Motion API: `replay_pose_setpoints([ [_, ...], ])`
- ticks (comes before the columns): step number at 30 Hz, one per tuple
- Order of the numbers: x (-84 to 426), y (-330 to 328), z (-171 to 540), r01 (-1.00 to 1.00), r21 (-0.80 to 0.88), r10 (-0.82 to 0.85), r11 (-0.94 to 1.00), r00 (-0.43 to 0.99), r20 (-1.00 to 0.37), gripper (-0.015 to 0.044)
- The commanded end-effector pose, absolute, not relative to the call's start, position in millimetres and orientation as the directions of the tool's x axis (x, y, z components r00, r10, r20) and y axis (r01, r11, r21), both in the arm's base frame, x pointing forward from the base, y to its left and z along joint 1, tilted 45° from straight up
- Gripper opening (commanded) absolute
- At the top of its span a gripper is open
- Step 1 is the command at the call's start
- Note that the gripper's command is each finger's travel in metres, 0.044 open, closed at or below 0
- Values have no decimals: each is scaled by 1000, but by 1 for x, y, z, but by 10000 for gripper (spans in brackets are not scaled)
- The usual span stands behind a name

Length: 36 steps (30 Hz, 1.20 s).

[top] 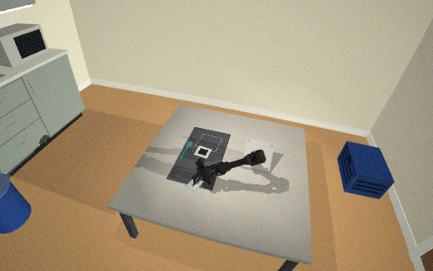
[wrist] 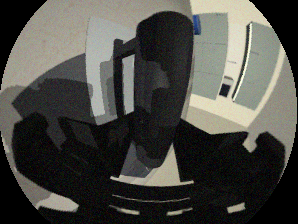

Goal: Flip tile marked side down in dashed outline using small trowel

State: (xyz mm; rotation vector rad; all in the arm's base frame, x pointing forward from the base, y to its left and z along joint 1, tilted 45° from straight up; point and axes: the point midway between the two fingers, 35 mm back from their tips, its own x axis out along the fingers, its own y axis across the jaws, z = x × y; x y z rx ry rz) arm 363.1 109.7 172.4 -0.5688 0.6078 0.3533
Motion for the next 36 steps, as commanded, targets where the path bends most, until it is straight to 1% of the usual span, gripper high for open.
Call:
replay_pose_setpoints([
  [1, 363, 110, 172, -473, -394, 150, 788, 769, -622, 155],
  [21, 363, 110, 172, -473, -394, 150, 788, 769, -622, 22],
  [22, 363, 110, 172, -473, -394, 150, 788, 768, -622, 0],
  [36, 356, 69, 213, -473, -396, 147, 787, 768, -624, 0],
])
